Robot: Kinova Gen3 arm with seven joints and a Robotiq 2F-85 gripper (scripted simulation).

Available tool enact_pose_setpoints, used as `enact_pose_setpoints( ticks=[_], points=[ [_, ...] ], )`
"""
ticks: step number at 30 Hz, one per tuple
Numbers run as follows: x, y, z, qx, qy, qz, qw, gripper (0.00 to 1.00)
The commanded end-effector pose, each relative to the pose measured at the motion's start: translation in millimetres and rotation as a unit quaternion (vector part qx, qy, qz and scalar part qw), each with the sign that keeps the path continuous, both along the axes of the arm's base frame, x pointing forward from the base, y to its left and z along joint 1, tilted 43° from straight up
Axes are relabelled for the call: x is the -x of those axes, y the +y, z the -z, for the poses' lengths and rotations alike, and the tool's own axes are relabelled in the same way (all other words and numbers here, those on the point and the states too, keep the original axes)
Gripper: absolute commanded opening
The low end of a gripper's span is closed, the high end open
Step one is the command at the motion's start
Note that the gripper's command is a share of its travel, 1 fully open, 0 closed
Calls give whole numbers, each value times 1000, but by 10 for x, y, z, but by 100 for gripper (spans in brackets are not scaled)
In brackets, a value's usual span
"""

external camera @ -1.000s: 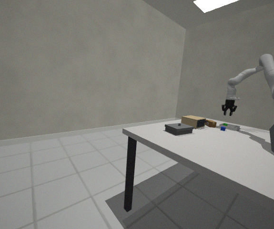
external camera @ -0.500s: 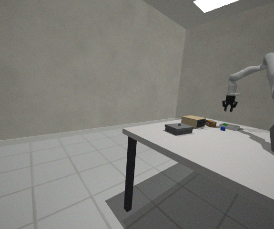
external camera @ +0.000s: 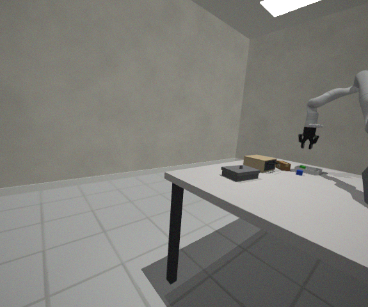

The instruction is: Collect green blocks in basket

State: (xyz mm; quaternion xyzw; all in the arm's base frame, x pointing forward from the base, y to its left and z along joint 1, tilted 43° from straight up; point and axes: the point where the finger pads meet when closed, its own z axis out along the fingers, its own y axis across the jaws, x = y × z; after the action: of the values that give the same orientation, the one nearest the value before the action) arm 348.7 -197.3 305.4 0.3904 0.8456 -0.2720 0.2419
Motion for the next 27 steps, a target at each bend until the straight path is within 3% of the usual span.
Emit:
enact_pose_setpoints(
  ticks=[1, 13, 19, 25, 27],
  points=[
    [-4, 32, -10, -2, 1, -2, 1000, 57],
    [-157, 96, -25, 9, 18, -22, 1000, 57],
    [-425, 235, -43, 26, 46, -62, 997, 57],
    [-830, 492, -31, 51, 90, -122, 987, 57],
    [-830, 492, -31, 51, 90, -122, 987, 57]
  ],
)
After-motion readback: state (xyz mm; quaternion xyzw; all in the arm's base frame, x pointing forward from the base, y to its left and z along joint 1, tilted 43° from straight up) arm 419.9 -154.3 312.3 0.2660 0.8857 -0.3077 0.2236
